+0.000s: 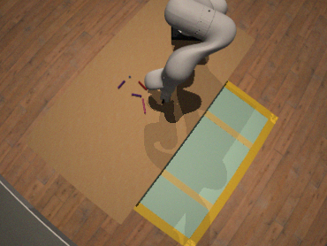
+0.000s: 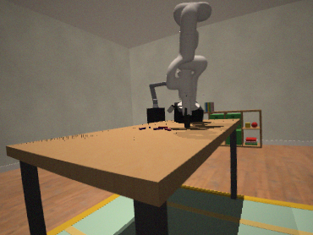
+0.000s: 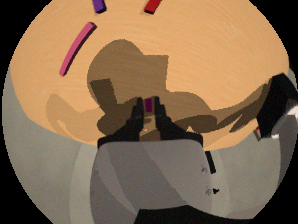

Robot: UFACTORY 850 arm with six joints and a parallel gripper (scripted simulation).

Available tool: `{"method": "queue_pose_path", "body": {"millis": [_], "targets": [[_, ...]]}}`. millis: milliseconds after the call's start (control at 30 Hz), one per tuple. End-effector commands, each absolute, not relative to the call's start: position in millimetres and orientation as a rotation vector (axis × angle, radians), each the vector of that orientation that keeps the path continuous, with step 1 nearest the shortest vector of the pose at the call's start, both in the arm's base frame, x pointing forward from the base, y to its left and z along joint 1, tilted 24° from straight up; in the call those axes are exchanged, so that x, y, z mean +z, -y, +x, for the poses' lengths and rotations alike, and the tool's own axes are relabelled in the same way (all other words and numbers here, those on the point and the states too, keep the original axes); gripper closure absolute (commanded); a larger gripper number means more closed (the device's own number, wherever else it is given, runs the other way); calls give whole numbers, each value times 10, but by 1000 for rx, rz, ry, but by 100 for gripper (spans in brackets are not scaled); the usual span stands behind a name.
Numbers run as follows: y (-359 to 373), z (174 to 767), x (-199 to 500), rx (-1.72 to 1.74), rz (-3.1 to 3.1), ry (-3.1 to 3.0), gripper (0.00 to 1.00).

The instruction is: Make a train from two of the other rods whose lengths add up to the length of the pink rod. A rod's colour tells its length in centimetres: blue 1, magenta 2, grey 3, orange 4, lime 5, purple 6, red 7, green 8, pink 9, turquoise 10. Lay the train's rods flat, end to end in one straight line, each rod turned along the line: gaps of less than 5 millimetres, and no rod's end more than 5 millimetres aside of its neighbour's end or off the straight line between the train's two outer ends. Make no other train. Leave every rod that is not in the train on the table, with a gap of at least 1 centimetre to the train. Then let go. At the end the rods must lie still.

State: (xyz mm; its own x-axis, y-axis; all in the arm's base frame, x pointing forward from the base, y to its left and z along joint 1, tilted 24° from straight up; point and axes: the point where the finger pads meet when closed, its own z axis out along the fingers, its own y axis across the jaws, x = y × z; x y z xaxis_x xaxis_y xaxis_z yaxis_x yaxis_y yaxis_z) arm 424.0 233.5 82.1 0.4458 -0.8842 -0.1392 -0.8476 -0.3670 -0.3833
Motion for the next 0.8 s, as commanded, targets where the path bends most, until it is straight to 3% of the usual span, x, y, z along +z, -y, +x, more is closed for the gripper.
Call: {"method": "queue_pose_path", "body": {"millis": [0,33,500,767], "targets": [[-2336,4244,825,-126,-2302,-1463,80],[-2336,4244,825,-126,-2302,-1463,76],[-2325,4233,859,-126,-2302,-1463,76],[-2208,4116,1230,-126,-2302,-1463,76]]}}
